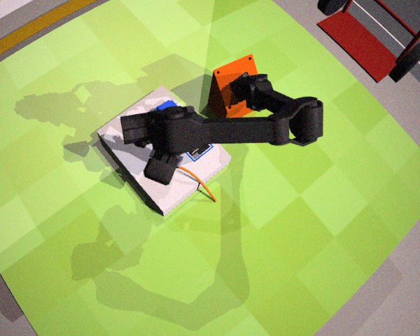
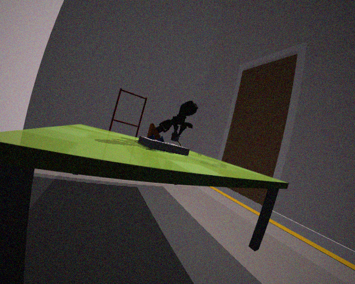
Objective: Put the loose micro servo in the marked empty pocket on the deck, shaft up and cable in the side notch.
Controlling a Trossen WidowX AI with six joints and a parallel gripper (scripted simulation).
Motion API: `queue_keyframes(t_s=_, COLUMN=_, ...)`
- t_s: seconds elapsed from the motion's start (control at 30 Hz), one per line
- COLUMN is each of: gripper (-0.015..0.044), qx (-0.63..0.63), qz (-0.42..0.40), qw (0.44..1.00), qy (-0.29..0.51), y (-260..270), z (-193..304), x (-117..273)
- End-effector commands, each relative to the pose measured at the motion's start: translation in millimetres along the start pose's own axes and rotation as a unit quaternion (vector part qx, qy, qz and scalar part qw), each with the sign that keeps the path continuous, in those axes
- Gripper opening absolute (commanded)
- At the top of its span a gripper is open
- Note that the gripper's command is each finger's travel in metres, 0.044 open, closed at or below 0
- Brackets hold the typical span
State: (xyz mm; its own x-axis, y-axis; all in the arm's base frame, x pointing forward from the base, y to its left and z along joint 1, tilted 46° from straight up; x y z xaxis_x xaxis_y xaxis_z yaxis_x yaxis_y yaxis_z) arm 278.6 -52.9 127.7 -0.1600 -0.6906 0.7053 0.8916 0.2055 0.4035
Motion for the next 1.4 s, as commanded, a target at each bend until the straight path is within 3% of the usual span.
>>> queue_keyframes(t_s=0.0, gripper=0.0000, qx=0.056, qz=-0.001, qw=0.998, qy=0.001, y=0, z=1, x=1)
queue_keyframes(t_s=0.47, gripper=0.0000, qx=0.292, qz=-0.001, qw=0.956, qy=0.001, y=0, z=0, x=1)
queue_keyframes(t_s=0.93, gripper=0.0000, qx=0.508, qz=-0.001, qw=0.861, qy=0.000, y=0, z=0, x=1)
queue_keyframes(t_s=1.37, gripper=0.0000, qx=0.517, qz=-0.001, qw=0.856, qy=0.001, y=-25, z=11, x=1)
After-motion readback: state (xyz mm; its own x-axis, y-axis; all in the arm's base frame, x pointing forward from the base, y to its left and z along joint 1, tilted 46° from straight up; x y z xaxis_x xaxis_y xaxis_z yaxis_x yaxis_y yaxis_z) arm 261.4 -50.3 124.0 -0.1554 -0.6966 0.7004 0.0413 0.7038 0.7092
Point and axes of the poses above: the point midway between the two fingers, 35 mm back from their tips, its own x axis back along the fingers, its own y axis across the jaws, z = x × y, the point moved 4 cm from there along x, back along the fingers, and after that the axes turned 4 degrees about -x, right-handed, at the moved point
